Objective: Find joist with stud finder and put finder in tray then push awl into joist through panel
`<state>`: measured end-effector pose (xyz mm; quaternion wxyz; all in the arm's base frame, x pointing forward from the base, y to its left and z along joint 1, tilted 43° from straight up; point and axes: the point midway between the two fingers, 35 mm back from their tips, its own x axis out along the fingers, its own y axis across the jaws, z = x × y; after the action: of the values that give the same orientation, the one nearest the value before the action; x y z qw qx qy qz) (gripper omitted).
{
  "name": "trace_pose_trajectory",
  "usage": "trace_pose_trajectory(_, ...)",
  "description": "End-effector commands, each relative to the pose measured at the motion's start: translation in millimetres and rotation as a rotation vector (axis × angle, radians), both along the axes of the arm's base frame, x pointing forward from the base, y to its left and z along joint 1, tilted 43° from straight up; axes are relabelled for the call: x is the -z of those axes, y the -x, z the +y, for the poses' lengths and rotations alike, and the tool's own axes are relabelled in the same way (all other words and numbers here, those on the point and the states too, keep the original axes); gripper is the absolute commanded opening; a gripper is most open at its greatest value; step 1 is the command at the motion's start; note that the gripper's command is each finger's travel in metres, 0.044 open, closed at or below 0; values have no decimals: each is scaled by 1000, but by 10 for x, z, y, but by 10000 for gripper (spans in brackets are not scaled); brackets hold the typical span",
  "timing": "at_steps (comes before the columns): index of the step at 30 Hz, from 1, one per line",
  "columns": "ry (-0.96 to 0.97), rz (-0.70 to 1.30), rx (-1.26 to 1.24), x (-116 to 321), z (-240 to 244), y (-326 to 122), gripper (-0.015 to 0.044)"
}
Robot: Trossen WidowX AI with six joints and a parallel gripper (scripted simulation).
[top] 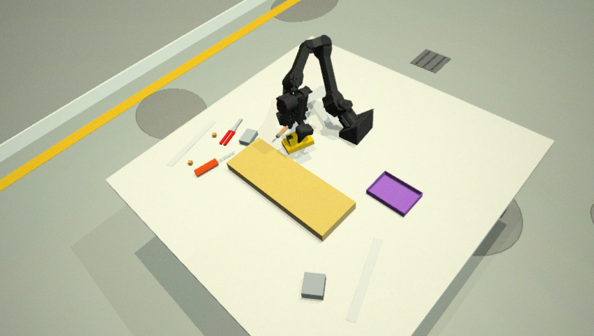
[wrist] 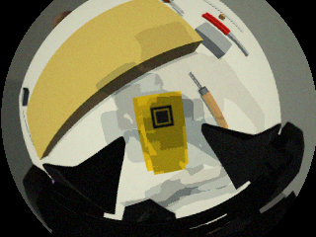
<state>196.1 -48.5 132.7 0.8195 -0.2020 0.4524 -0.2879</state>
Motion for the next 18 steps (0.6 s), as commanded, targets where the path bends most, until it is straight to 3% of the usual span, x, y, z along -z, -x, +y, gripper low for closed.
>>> trace_pose_trajectory(1,-1,8,-4,69,-42,-2,440)
trace_pose_trajectory(18,8,3,-6,228,-212,-35,440)
